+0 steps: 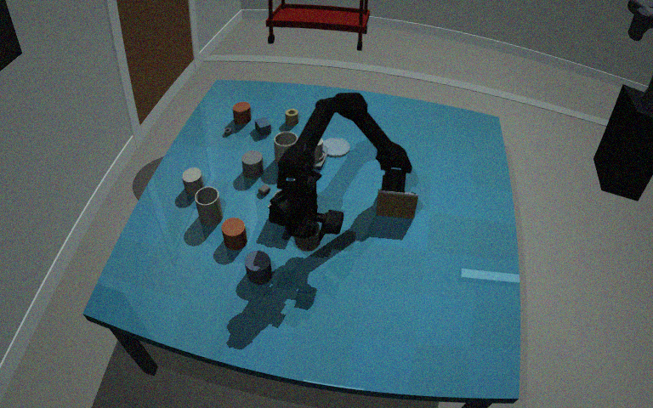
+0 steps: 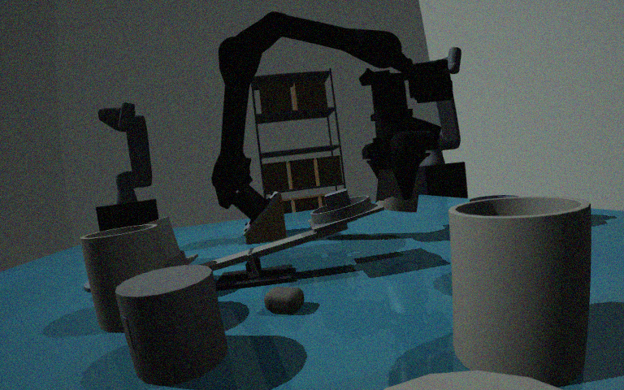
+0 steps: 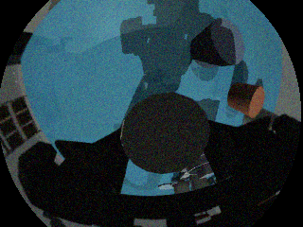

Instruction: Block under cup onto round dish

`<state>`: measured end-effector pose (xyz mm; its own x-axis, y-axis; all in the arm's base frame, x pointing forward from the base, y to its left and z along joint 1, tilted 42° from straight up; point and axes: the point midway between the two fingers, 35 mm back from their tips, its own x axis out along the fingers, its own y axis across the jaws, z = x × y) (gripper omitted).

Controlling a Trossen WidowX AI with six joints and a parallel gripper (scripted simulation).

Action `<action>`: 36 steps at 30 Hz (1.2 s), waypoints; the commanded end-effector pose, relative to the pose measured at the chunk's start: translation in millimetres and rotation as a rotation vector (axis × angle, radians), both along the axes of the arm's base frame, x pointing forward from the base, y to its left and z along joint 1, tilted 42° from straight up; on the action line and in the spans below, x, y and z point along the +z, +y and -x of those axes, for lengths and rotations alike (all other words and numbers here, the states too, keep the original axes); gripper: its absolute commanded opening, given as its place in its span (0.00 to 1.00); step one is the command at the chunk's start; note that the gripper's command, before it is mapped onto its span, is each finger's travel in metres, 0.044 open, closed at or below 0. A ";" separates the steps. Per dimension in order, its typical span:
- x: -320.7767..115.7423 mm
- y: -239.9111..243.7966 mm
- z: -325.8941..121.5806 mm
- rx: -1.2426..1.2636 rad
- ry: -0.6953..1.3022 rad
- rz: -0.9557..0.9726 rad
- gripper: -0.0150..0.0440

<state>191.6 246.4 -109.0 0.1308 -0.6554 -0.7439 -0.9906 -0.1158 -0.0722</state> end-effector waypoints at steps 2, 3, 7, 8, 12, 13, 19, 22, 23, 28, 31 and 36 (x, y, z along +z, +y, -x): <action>1.4 4.6 -2.0 -0.010 -0.016 -0.026 0.25; 0.7 4.0 -2.2 -0.010 -0.016 -0.026 0.25; -8.1 -2.9 -4.1 -0.010 -0.016 -0.026 0.25; -11.3 -5.6 -4.8 -0.010 -0.016 -0.026 0.25; -25.8 -18.5 -7.3 -0.010 -0.017 -0.025 0.25; -27.7 -20.3 -7.5 -0.010 -0.017 -0.025 0.25; -30.3 -22.4 -8.0 -0.010 -0.017 -0.025 0.25; -33.7 -25.2 -8.7 -0.010 -0.017 -0.025 0.25; -35.0 -26.3 -9.0 -0.010 -0.017 -0.025 0.25; -41.2 -31.7 -10.2 -0.010 -0.017 -0.025 0.25; -39.2 -30.5 -9.2 -0.018 -0.015 -0.024 0.34; -39.2 -30.5 -9.2 -0.018 -0.015 -0.024 0.57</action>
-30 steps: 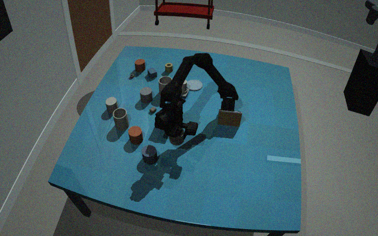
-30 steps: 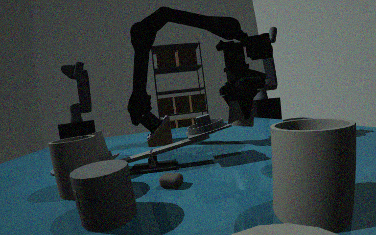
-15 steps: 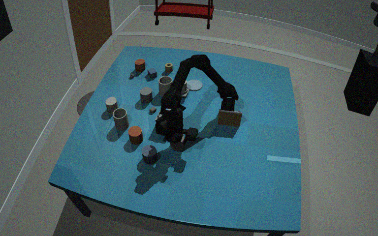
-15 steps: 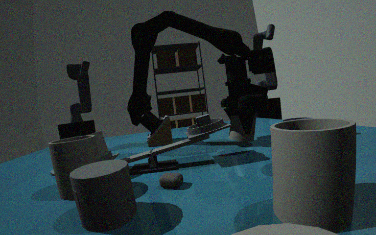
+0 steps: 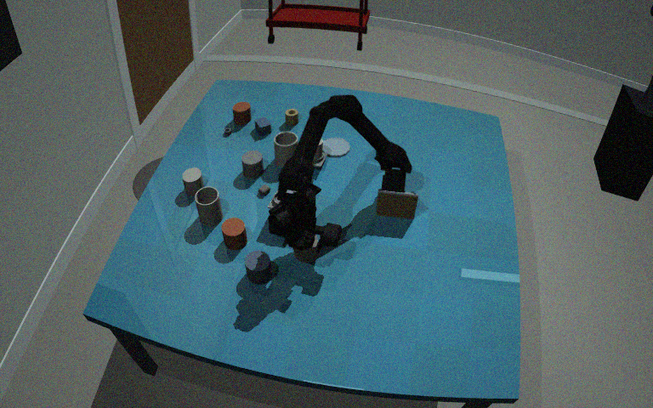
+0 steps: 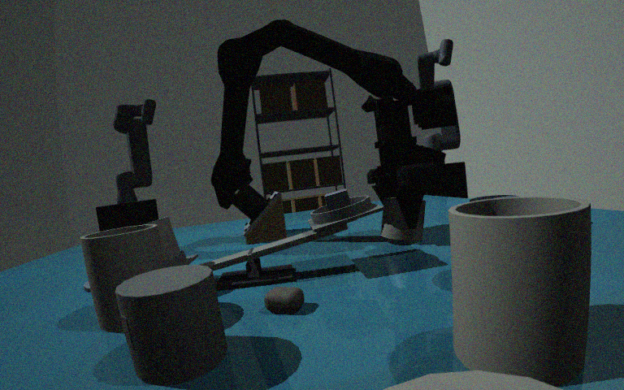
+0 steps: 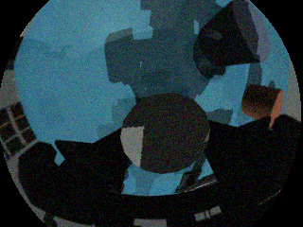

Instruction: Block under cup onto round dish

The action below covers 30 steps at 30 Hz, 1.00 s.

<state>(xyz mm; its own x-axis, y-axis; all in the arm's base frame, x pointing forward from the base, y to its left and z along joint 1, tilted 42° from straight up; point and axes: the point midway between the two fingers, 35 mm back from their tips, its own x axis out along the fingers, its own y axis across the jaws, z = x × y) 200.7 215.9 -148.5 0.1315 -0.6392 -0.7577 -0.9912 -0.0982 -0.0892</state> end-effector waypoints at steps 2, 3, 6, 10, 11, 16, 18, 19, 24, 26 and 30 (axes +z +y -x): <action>0.3 0.0 -0.1 -0.002 -0.001 0.000 0.65; 0.3 0.0 -0.1 -0.002 -0.001 0.000 0.70; 0.3 0.0 -0.1 -0.002 -0.001 0.000 0.83; 8.8 8.2 0.9 0.000 -0.001 0.000 1.00; 19.9 18.1 2.6 0.002 -0.001 -0.001 1.00; 40.9 35.0 7.1 0.005 -0.001 -0.002 1.00; 40.9 35.0 7.1 0.005 -0.001 -0.002 1.00; 41.1 35.3 6.4 0.004 -0.003 -0.005 0.96; 48.4 41.0 -12.8 -0.031 -0.061 -0.079 0.73; 57.2 39.5 -21.2 -0.045 -0.077 -0.090 0.69; 86.0 28.2 -38.5 -0.074 -0.095 -0.073 0.69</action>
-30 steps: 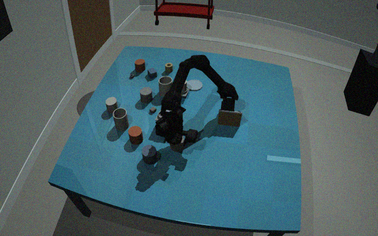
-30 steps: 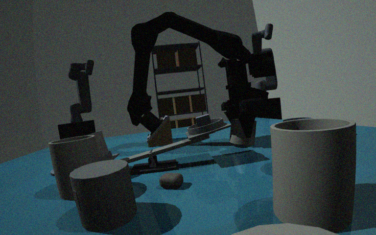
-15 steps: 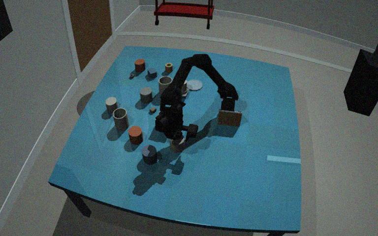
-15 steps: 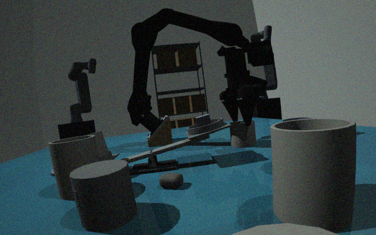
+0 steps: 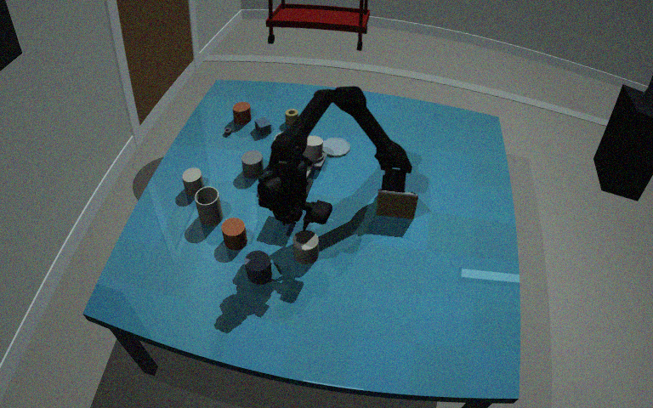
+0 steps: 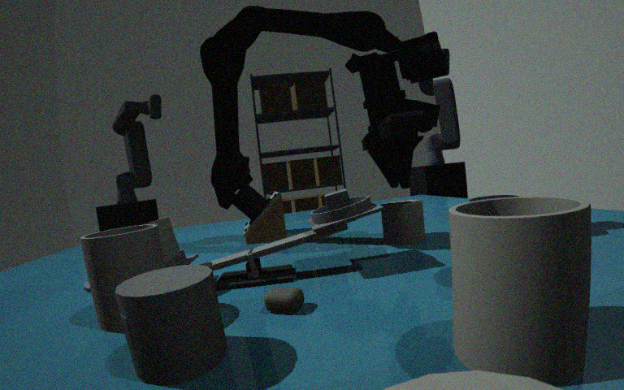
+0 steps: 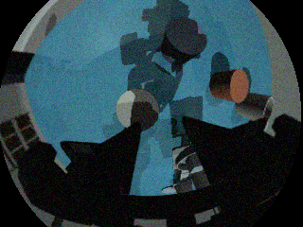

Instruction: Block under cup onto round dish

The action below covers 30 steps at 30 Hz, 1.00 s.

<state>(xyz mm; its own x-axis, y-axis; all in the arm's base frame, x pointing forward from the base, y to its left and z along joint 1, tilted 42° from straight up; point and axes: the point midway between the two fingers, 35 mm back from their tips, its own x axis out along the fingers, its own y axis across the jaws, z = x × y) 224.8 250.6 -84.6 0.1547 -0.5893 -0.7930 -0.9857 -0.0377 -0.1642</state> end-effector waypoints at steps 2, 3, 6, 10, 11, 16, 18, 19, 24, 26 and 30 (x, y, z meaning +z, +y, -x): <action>52.2 -20.9 -30.5 -0.054 -0.039 0.018 0.69; 67.4 -29.1 -37.9 -0.070 -0.047 0.027 0.69; 102.2 -49.9 -52.4 -0.105 -0.064 0.048 0.69; 104.6 -51.4 -53.3 -0.108 -0.065 0.050 0.69; 104.6 -51.4 -53.3 -0.108 -0.065 0.050 0.69; 102.1 -53.6 -53.8 -0.107 -0.065 0.050 0.69; 95.9 -59.0 -55.0 -0.108 -0.065 0.050 0.69; 94.0 -60.6 -55.3 -0.108 -0.065 0.050 0.69; 90.3 -63.7 -56.2 -0.107 -0.065 0.050 0.69; 87.8 -65.7 -56.8 -0.107 -0.065 0.050 0.69; 82.9 -69.8 -57.9 -0.107 -0.066 0.050 0.69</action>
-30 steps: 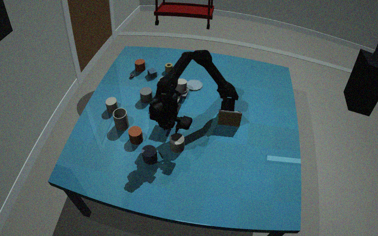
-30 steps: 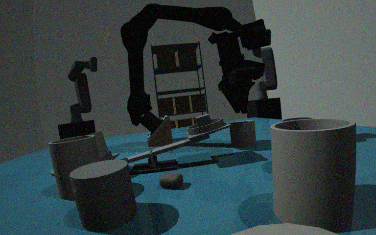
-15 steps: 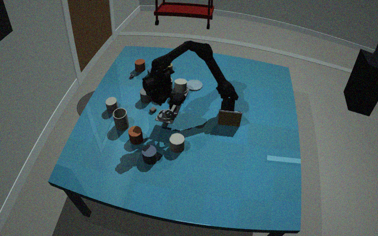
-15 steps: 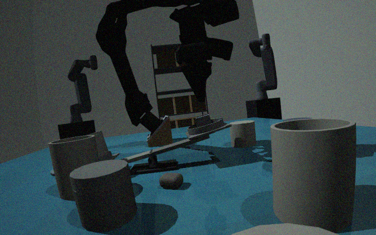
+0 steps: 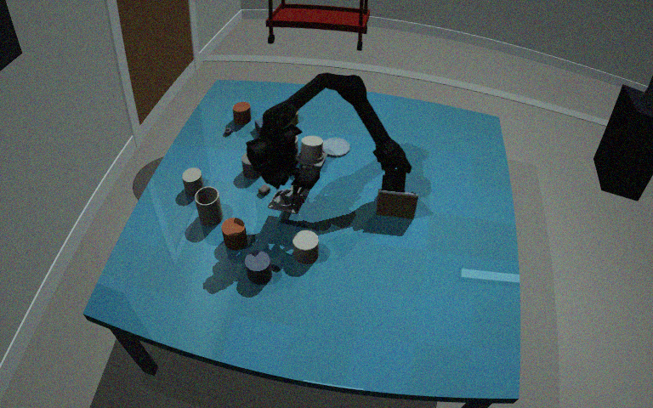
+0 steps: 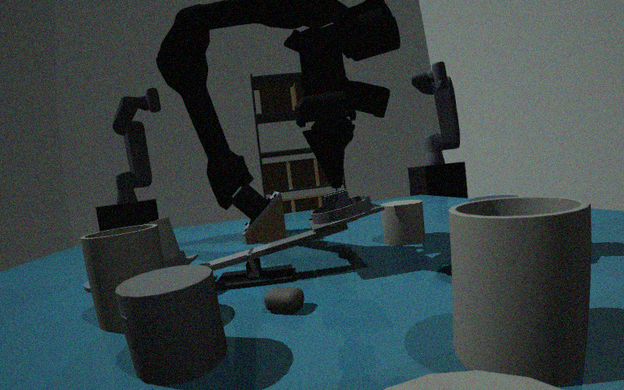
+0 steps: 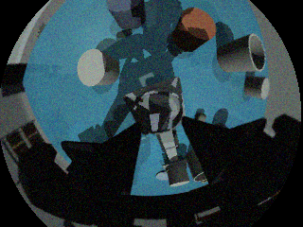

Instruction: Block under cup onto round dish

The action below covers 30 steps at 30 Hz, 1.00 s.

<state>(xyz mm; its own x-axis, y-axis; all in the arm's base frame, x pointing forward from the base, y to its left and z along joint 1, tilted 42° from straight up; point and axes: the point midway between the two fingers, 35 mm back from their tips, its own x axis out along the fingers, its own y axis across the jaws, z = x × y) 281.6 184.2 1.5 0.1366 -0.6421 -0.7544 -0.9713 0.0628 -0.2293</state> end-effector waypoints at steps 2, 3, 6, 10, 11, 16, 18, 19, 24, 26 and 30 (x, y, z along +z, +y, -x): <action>-5.6 -5.5 -1.5 0.005 0.000 0.004 0.69; -6.8 -6.6 -1.8 0.005 0.000 0.004 0.69; -10.4 -9.8 -2.4 0.005 0.000 0.004 0.69; -15.1 -14.1 -3.2 0.004 0.000 0.004 0.69; -16.3 -15.1 -3.4 0.004 0.000 0.004 0.69; -20.3 -18.9 -3.9 0.004 0.000 0.005 0.69; -20.3 -18.9 -3.9 0.004 0.000 0.005 0.61; -20.3 -18.9 -3.9 0.004 0.000 0.005 0.56; -20.3 -18.9 -3.9 0.004 0.000 0.005 0.47; -20.3 -18.9 -3.9 0.004 0.000 0.005 0.45; -18.4 -16.8 -3.9 0.004 0.000 0.004 0.30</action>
